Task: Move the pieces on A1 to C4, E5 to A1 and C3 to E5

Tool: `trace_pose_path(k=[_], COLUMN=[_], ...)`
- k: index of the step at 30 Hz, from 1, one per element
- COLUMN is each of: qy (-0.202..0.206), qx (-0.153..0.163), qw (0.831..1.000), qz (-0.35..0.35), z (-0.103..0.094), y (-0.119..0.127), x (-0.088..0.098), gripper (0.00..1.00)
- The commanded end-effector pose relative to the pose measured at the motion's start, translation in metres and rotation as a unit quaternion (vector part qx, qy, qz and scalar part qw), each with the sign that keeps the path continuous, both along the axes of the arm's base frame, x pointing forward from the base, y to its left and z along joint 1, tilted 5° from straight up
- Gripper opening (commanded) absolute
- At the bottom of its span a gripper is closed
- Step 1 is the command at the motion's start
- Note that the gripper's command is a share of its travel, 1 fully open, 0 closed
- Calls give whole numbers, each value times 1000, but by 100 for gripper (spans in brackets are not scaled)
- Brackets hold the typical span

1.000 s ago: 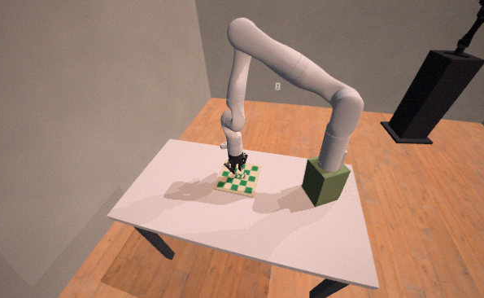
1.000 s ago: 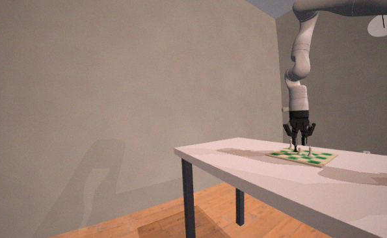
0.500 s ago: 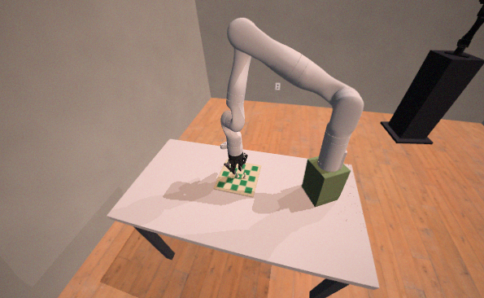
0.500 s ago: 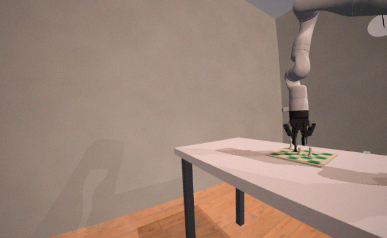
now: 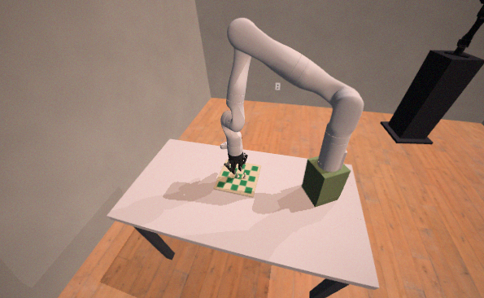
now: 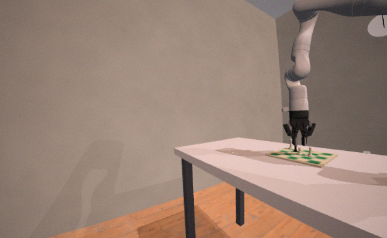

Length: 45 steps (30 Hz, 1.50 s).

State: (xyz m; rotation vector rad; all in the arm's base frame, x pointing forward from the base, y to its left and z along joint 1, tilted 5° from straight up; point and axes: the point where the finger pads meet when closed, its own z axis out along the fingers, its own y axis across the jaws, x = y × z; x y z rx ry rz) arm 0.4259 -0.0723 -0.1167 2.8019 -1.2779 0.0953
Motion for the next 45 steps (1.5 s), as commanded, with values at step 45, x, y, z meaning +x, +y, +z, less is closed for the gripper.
trace_pose_path(k=[45], qy=[-1], qx=[0], qw=[1000], qz=[0], z=[-32], y=[-3], x=[2], gripper=[34])
